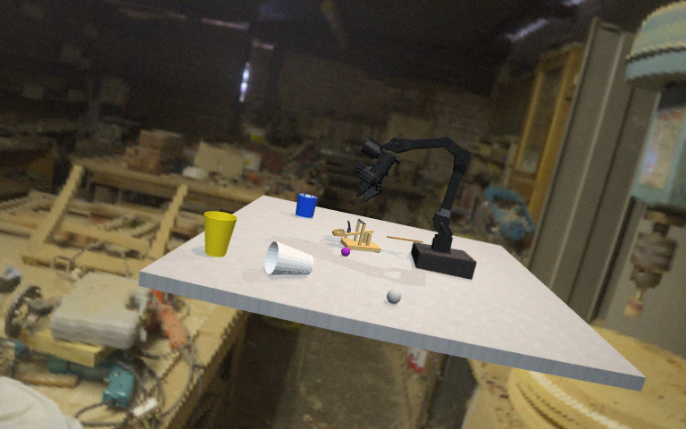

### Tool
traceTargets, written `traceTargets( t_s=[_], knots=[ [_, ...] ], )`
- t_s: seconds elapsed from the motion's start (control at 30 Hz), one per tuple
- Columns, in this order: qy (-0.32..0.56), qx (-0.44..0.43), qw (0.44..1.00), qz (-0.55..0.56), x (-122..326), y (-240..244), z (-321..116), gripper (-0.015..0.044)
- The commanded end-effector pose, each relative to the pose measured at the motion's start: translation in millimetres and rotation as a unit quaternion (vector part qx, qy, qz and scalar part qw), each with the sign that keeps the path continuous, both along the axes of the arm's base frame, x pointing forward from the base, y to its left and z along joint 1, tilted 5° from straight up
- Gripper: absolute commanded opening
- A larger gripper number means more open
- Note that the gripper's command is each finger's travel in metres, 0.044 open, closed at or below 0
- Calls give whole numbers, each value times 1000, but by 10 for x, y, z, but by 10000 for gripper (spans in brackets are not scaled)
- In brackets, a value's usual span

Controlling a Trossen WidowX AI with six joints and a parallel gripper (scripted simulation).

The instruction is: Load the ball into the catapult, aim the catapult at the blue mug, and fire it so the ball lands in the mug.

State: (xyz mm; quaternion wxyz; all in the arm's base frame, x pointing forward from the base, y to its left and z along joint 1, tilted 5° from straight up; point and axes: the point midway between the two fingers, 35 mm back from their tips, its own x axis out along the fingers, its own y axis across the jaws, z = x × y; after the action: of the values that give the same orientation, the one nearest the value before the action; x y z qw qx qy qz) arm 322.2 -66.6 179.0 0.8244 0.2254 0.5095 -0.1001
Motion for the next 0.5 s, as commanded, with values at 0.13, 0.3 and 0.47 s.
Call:
traceTargets(
  t_s=[0.13, 0.3, 0.47],
  knots=[
    [55, -54, 994, 80, -118, 43, -184, 440],
    [94, -86, 982, 139, -208, 70, -295, 440],
    [132, -115, 964, 201, -303, 94, -393, 440]
  ],
)
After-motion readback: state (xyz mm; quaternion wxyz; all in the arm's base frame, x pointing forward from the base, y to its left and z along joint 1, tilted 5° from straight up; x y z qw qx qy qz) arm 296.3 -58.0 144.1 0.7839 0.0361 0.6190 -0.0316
